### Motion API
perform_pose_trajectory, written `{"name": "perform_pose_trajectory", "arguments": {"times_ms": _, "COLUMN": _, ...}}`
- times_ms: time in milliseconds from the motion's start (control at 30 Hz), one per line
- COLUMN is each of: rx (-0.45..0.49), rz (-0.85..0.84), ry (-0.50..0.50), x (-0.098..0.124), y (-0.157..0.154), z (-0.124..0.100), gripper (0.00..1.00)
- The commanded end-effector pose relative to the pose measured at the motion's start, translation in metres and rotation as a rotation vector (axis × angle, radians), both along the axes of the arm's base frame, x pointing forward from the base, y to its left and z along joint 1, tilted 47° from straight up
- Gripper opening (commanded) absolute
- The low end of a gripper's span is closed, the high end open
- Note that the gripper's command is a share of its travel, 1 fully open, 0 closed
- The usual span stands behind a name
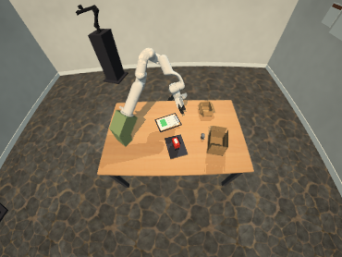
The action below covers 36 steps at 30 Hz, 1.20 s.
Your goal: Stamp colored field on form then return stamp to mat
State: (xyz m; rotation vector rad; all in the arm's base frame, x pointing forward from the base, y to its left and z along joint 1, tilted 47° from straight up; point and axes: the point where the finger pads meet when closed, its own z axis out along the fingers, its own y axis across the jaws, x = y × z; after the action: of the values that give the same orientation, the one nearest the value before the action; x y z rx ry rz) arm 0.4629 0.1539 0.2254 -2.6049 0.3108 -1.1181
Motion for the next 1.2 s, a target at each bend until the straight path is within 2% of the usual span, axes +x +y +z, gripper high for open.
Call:
{"name": "perform_pose_trajectory", "arguments": {"times_ms": 0, "rx": 0.07, "rz": -0.025, "ry": 0.063, "x": 0.0, "y": -0.017, "z": -0.017, "gripper": 1.0}}
{"name": "perform_pose_trajectory", "arguments": {"times_ms": 67, "rx": 0.07, "rz": -0.025, "ry": 0.063, "x": 0.0, "y": -0.017, "z": -0.017, "gripper": 1.0}}
{"name": "perform_pose_trajectory", "arguments": {"times_ms": 133, "rx": 0.134, "rz": -0.051, "ry": 0.104, "x": 0.004, "y": -0.033, "z": -0.029, "gripper": 1.0}}
{"name": "perform_pose_trajectory", "arguments": {"times_ms": 200, "rx": 0.27, "rz": -0.104, "ry": 0.211, "x": 0.007, "y": -0.066, "z": -0.065, "gripper": 1.0}}
{"name": "perform_pose_trajectory", "arguments": {"times_ms": 233, "rx": 0.27, "rz": -0.104, "ry": 0.211, "x": 0.007, "y": -0.066, "z": -0.065, "gripper": 1.0}}
{"name": "perform_pose_trajectory", "arguments": {"times_ms": 267, "rx": 0.326, "rz": -0.126, "ry": 0.259, "x": 0.009, "y": -0.08, "z": -0.077, "gripper": 1.0}}
{"name": "perform_pose_trajectory", "arguments": {"times_ms": 300, "rx": 0.326, "rz": -0.126, "ry": 0.259, "x": 0.009, "y": -0.08, "z": -0.077, "gripper": 1.0}}
{"name": "perform_pose_trajectory", "arguments": {"times_ms": 333, "rx": 0.384, "rz": -0.15, "ry": 0.309, "x": 0.01, "y": -0.094, "z": -0.09, "gripper": 1.0}}
{"name": "perform_pose_trajectory", "arguments": {"times_ms": 367, "rx": 0.384, "rz": -0.15, "ry": 0.309, "x": 0.01, "y": -0.094, "z": -0.09, "gripper": 1.0}}
{"name": "perform_pose_trajectory", "arguments": {"times_ms": 400, "rx": 0.445, "rz": -0.174, "ry": 0.36, "x": 0.012, "y": -0.109, "z": -0.104, "gripper": 1.0}}
{"name": "perform_pose_trajectory", "arguments": {"times_ms": 500, "rx": 0.445, "rz": -0.174, "ry": 0.36, "x": 0.012, "y": -0.109, "z": -0.104, "gripper": 1.0}}
{"name": "perform_pose_trajectory", "arguments": {"times_ms": 533, "rx": 0.502, "rz": -0.196, "ry": 0.407, "x": 0.013, "y": -0.123, "z": -0.117, "gripper": 1.0}}
{"name": "perform_pose_trajectory", "arguments": {"times_ms": 633, "rx": 0.502, "rz": -0.196, "ry": 0.407, "x": 0.013, "y": -0.123, "z": -0.117, "gripper": 1.0}}
{"name": "perform_pose_trajectory", "arguments": {"times_ms": 667, "rx": 0.555, "rz": -0.217, "ry": 0.452, "x": 0.015, "y": -0.136, "z": -0.129, "gripper": 1.0}}
{"name": "perform_pose_trajectory", "arguments": {"times_ms": 733, "rx": 0.555, "rz": -0.217, "ry": 0.452, "x": 0.015, "y": -0.136, "z": -0.129, "gripper": 1.0}}
{"name": "perform_pose_trajectory", "arguments": {"times_ms": 767, "rx": 0.605, "rz": -0.237, "ry": 0.494, "x": 0.016, "y": -0.148, "z": -0.141, "gripper": 1.0}}
{"name": "perform_pose_trajectory", "arguments": {"times_ms": 833, "rx": 0.605, "rz": -0.237, "ry": 0.494, "x": 0.016, "y": -0.148, "z": -0.141, "gripper": 1.0}}
{"name": "perform_pose_trajectory", "arguments": {"times_ms": 867, "rx": 0.651, "rz": -0.255, "ry": 0.532, "x": 0.017, "y": -0.159, "z": -0.151, "gripper": 1.0}}
{"name": "perform_pose_trajectory", "arguments": {"times_ms": 1033, "rx": 0.73, "rz": -0.286, "ry": 0.598, "x": 0.02, "y": -0.179, "z": -0.169, "gripper": 1.0}}
{"name": "perform_pose_trajectory", "arguments": {"times_ms": 1100, "rx": 0.791, "rz": -0.311, "ry": 0.653, "x": 0.02, "y": -0.194, "z": -0.184, "gripper": 1.0}}
{"name": "perform_pose_trajectory", "arguments": {"times_ms": 1167, "rx": 0.791, "rz": -0.311, "ry": 0.653, "x": 0.02, "y": -0.194, "z": -0.184, "gripper": 1.0}}
